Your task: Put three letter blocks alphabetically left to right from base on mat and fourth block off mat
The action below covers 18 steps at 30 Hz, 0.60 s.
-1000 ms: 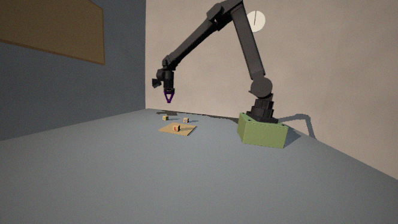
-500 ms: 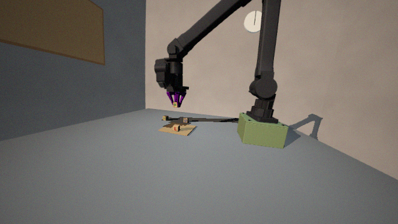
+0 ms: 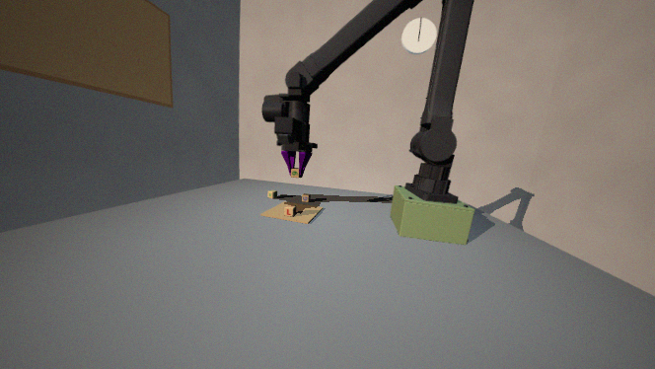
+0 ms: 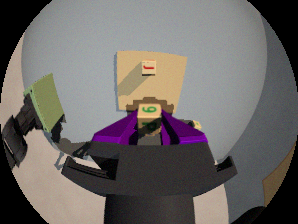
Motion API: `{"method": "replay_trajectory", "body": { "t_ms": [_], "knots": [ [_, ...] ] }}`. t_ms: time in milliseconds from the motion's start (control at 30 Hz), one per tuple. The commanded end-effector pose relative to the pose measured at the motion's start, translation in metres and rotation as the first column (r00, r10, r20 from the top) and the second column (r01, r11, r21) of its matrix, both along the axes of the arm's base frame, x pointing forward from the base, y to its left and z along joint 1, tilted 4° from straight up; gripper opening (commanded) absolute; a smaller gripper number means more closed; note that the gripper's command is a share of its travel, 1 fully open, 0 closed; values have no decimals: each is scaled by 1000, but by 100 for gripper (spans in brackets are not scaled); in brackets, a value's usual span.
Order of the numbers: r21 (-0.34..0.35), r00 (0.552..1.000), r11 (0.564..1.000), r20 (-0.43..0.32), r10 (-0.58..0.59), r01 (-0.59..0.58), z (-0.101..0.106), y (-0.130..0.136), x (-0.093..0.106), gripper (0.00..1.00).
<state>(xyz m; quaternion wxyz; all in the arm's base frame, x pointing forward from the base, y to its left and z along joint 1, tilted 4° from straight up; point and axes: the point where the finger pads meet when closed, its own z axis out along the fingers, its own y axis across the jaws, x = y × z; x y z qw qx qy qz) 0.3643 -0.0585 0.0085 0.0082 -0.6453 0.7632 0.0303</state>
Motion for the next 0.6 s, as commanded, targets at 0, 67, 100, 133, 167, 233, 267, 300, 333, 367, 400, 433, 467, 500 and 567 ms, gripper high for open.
{"method": "replay_trajectory", "body": {
  "t_ms": [0, 67, 100, 133, 167, 233, 267, 300, 333, 367, 400, 433, 467, 500, 567],
  "knots": [
    [-3, 999, 1000, 37, 21, -21, 7, -1, 5, 20],
    [0, 999, 1000, 25, 22, -22, 1, -1, 4, 20],
    [3, 1000, 1000, 13, 23, -23, -4, 0, 2, 20],
    [3, 1000, 1000, 13, 23, -23, -4, 0, 2, 20],
    [3, 1000, 1000, 13, 23, -23, -4, 0, 2, 20],
    [3, 1000, 1000, 10, 24, -24, -9, 1, 2, 20],
    [3, 1000, 1000, 10, 23, -23, -11, 2, 2, 20],
    [3, 1000, 1000, 10, 23, -23, -14, 2, 2, 20],
    [3, 1000, 1000, 9, 23, -23, -18, 3, 2, 20],
    [3, 1000, 1000, 9, 23, -23, -22, 4, 2, 20],
    [3, 1000, 1000, 9, 23, -23, -26, 5, 1, 20],
    [3, 1000, 1000, 9, 21, -21, -30, 6, 1, 20],
    [3, 1000, 1000, 8, 18, -18, -35, 6, 1, 20],
    [3, 1000, 1000, 8, 14, -14, -40, 6, 1, 20],
    [3, 1000, 1000, 8, 8, -8, -50, 5, 0, 20]
  ]
}}
